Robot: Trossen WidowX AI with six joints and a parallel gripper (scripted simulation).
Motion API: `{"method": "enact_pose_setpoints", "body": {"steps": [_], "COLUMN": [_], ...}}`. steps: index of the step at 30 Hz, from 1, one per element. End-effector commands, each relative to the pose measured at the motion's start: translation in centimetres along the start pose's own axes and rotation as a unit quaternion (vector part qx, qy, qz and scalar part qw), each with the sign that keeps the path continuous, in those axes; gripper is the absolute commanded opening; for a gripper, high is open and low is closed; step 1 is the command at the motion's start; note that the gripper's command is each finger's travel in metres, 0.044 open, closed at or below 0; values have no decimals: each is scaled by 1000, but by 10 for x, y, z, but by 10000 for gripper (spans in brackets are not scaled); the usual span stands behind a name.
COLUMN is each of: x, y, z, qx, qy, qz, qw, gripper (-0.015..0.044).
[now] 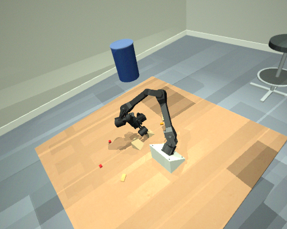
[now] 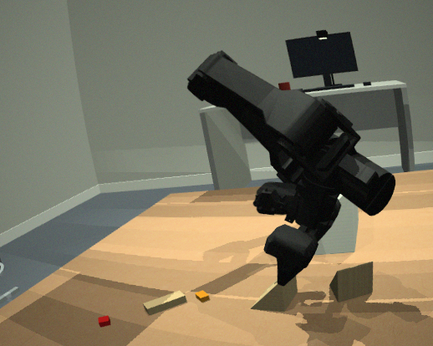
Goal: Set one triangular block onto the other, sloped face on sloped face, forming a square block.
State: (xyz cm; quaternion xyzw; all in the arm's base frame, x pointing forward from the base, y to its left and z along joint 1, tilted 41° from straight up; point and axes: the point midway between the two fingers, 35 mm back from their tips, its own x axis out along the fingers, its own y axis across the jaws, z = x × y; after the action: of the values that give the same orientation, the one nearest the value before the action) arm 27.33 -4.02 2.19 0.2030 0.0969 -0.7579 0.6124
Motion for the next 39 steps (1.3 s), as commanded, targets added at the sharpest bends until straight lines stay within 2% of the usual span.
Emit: {"method": "enact_pose_setpoints", "body": {"steps": [1,39], "x": [7,66], "y": [0,-4], "z": [1,6], "qx": [-3,-1], "qy": [-1,-10], "qz": [1,0], "qw": [1000,1000], "gripper": [440,440]}}
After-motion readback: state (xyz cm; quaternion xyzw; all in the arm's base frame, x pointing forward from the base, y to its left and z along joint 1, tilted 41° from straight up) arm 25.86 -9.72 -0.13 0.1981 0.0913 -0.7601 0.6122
